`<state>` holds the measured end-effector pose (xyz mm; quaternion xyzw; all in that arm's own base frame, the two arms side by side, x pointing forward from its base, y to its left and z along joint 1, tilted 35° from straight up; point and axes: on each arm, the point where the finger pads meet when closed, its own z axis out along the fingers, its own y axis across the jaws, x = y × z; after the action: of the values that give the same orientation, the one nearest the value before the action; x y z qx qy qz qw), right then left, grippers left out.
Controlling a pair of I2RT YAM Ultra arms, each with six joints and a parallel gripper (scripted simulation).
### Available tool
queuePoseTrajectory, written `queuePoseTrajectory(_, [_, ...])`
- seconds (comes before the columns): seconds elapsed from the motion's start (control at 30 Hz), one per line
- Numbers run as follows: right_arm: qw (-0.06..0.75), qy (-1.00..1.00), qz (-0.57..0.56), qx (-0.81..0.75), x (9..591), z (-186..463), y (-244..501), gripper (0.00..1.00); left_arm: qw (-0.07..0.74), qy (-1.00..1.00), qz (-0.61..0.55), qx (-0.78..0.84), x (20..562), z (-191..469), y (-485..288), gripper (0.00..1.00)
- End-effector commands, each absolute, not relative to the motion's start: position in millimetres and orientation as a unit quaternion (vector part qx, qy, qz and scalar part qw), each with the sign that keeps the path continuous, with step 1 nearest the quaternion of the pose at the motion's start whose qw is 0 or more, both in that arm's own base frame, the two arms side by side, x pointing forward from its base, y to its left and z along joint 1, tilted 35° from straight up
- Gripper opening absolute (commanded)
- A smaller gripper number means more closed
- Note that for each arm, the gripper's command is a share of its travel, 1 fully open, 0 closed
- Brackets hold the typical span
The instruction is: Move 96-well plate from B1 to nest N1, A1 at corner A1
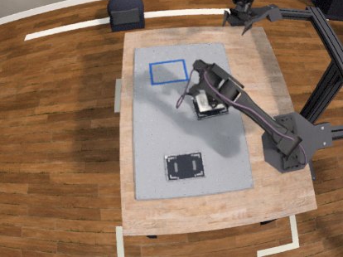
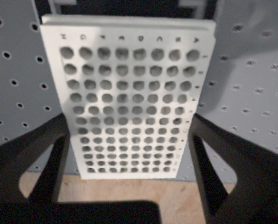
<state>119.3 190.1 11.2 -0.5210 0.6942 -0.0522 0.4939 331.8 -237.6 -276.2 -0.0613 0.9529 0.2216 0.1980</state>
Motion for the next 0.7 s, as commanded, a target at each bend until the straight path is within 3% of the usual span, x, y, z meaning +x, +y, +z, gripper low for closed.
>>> queuePoseTrajectory(0.0, [0.494, 0.691, -0.051, -0.525, 117, 11, 189, 1.00, 0.204, 0.953, 0.215, -0.058, 329, -264, -248, 0.79])
queuePoseTrajectory(0.33, [0.494, 0.685, 0.018, -0.536, 112, 24, 255, 1.00, 0.219, 0.953, 0.207, -0.017, 367, -230, -209, 0.79])
queuePoseTrajectory(0.67, [0.587, 0.650, 0.140, -0.461, 140, 120, 343, 1.00, 0.200, 0.956, 0.214, 0.002, 391, -186, -145, 0.79])
